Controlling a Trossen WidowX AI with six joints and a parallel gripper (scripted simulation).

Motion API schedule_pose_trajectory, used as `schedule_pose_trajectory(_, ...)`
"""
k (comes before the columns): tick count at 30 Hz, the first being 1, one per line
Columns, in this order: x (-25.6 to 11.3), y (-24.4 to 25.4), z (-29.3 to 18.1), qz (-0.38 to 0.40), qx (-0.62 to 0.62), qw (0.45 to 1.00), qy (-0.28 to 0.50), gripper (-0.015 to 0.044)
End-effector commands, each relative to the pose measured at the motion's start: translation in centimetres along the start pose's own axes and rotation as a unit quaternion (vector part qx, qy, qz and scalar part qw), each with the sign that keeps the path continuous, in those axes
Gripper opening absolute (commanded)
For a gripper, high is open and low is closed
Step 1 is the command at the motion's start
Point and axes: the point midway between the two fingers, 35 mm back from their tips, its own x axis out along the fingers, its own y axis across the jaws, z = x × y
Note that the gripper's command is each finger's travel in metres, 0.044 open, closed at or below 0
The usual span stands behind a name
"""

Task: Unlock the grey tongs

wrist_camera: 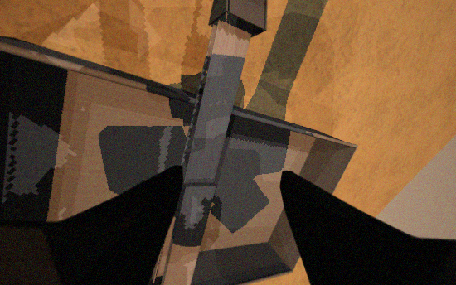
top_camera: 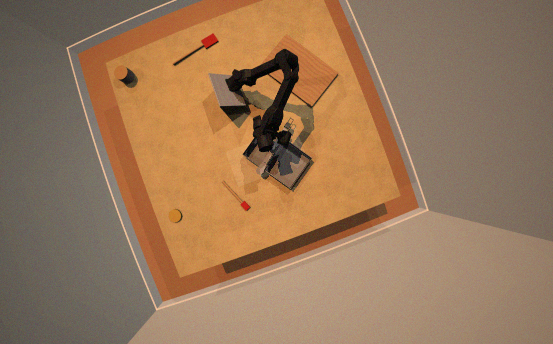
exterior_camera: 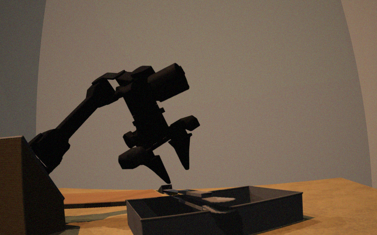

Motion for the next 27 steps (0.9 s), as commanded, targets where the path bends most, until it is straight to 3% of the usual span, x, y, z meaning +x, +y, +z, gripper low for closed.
schedule_pose_trajectory(1,-0.4,1.5,-0.2,-0.025,-0.008,0.999,-0.020,0.0260)
schedule_pose_trajectory(27,0.8,2.5,-0.4,-0.020,-0.010,1.000,-0.019,0.0260)
